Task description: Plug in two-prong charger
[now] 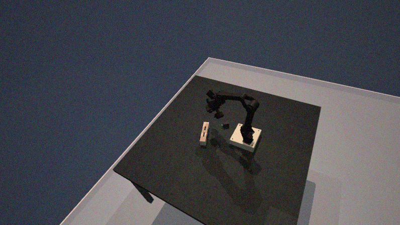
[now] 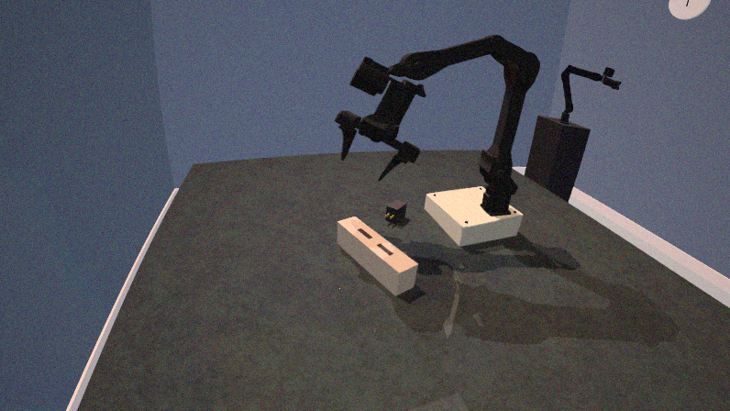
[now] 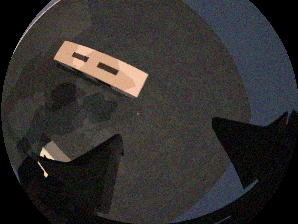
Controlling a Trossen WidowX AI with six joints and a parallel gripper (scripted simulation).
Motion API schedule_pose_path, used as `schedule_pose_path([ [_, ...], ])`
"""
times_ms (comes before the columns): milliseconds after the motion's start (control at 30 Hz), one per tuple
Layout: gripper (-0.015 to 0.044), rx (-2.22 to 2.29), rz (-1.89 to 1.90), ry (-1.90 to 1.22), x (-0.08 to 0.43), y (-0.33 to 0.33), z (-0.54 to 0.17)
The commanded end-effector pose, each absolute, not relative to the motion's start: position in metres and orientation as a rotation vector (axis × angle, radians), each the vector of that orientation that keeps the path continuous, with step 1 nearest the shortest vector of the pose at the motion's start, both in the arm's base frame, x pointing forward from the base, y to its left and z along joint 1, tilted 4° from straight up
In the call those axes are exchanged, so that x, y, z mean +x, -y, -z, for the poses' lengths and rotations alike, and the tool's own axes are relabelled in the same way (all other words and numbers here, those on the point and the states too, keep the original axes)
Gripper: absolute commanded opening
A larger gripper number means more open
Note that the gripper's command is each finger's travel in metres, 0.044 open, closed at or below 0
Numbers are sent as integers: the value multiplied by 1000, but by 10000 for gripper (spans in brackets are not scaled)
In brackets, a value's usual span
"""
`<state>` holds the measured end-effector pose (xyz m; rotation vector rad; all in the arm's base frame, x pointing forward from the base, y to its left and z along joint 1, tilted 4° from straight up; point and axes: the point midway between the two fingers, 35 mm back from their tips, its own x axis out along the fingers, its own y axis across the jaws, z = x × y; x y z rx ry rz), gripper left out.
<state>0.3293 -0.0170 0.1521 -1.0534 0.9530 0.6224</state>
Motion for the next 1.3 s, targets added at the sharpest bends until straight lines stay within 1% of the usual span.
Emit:
schedule_pose_path([
  [0,440,-963,-607,-1110,308,37,-124],
  [333,440,-727,-562,-1458,247,70,-71],
  [1267,440,-711,-559,-1480,248,69,-43],
])
